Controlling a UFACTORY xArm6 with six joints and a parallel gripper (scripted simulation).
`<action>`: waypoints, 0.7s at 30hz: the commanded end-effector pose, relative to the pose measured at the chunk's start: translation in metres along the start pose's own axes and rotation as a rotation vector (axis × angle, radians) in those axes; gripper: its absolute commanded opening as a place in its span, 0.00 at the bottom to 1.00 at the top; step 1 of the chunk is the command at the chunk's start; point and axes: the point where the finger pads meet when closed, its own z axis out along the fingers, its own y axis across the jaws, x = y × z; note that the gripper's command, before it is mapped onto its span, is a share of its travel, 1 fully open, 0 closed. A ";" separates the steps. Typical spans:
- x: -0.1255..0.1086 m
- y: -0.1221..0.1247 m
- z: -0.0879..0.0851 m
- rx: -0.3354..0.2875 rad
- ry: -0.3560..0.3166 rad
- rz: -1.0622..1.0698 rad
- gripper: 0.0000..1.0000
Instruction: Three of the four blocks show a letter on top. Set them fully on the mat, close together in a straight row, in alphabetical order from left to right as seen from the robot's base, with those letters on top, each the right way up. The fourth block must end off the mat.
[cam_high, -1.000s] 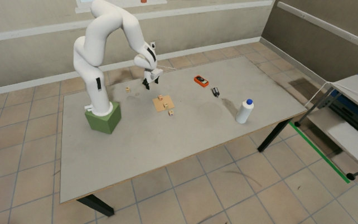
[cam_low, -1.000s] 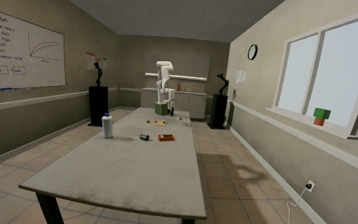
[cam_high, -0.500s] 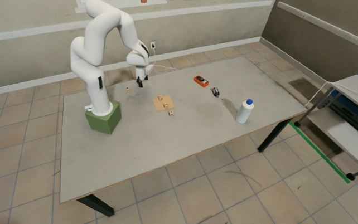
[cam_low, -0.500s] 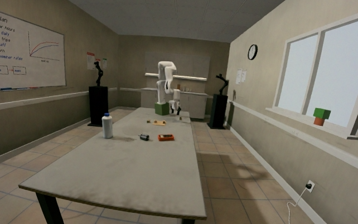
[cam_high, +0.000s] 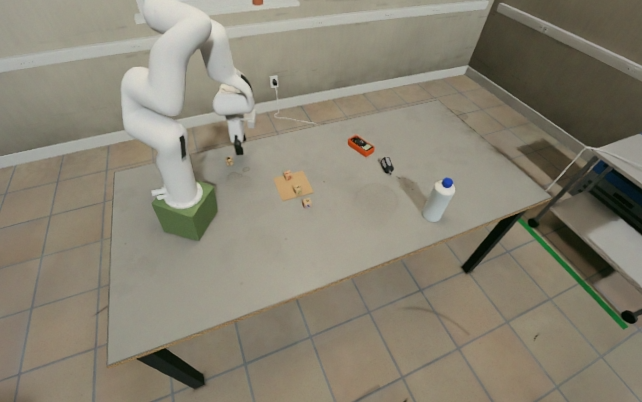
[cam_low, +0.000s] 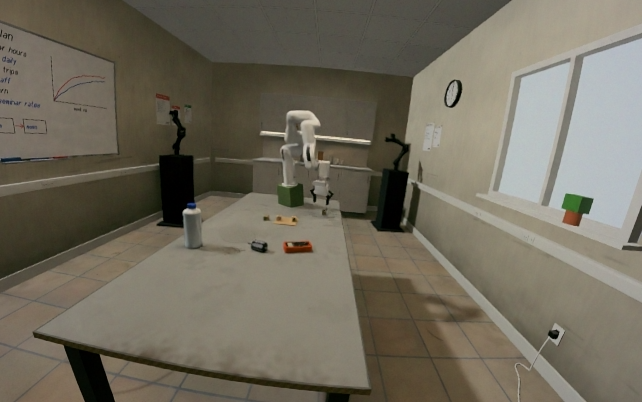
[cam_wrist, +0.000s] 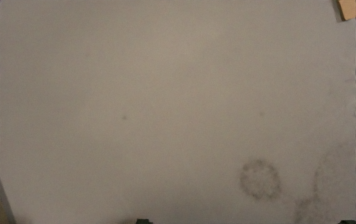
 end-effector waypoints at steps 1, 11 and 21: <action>-0.027 -0.006 -0.001 0.004 0.000 -0.139 1.00; -0.066 -0.006 0.000 0.004 0.002 -0.341 1.00; -0.071 -0.006 0.000 0.004 0.002 -0.364 0.69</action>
